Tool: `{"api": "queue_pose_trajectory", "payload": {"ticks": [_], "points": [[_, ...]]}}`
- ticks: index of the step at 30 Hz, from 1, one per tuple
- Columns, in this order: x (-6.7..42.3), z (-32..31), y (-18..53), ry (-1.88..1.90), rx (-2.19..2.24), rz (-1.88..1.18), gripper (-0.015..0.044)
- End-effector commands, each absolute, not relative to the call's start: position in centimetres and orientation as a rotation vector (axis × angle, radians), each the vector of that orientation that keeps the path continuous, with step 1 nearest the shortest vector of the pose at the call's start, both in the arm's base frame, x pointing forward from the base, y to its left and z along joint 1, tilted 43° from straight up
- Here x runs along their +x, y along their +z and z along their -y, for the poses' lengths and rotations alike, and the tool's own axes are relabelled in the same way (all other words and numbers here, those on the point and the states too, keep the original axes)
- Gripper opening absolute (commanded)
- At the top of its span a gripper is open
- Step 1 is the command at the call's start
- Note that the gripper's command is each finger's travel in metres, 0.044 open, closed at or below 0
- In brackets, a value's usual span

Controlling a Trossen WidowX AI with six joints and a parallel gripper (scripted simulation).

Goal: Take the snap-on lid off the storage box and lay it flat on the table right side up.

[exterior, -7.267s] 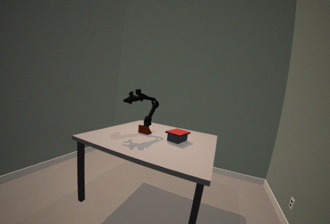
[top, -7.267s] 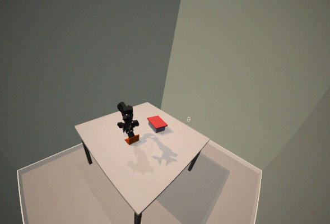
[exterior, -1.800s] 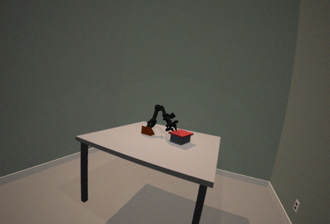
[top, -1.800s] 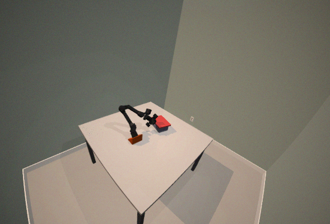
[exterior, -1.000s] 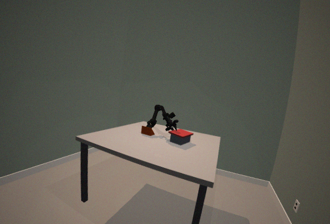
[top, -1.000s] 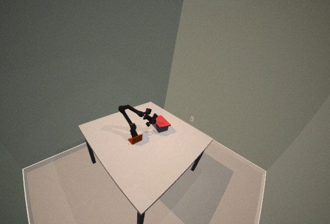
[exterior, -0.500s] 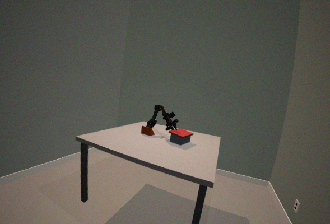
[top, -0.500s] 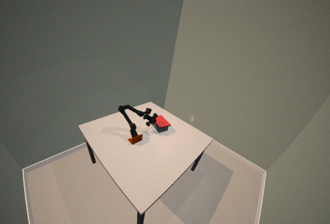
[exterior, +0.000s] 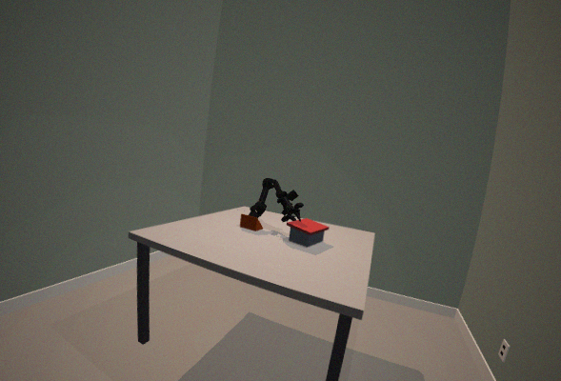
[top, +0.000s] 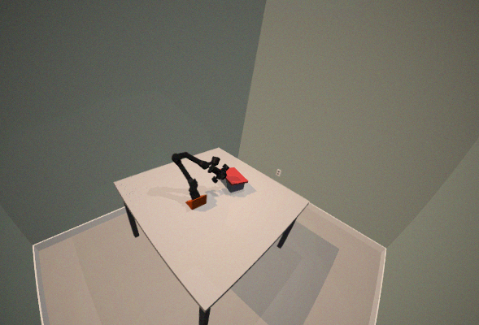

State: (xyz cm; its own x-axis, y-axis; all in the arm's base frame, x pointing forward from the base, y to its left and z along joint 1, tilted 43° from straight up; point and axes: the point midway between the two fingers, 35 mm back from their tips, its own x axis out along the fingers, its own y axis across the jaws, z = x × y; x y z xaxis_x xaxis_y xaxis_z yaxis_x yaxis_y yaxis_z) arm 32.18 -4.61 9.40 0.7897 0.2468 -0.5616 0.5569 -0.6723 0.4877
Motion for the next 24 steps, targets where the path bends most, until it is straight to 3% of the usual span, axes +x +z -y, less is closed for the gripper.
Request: {"api": "queue_pose_trajectory", "payload": {"ticks": [1, 24], "points": [[32.24, 4.62, 9.4, -0.603, 2.308, -0.593, 0.0], [32.43, 4.67, 9.38, -0.603, 2.308, -0.592, 0.0]]}}
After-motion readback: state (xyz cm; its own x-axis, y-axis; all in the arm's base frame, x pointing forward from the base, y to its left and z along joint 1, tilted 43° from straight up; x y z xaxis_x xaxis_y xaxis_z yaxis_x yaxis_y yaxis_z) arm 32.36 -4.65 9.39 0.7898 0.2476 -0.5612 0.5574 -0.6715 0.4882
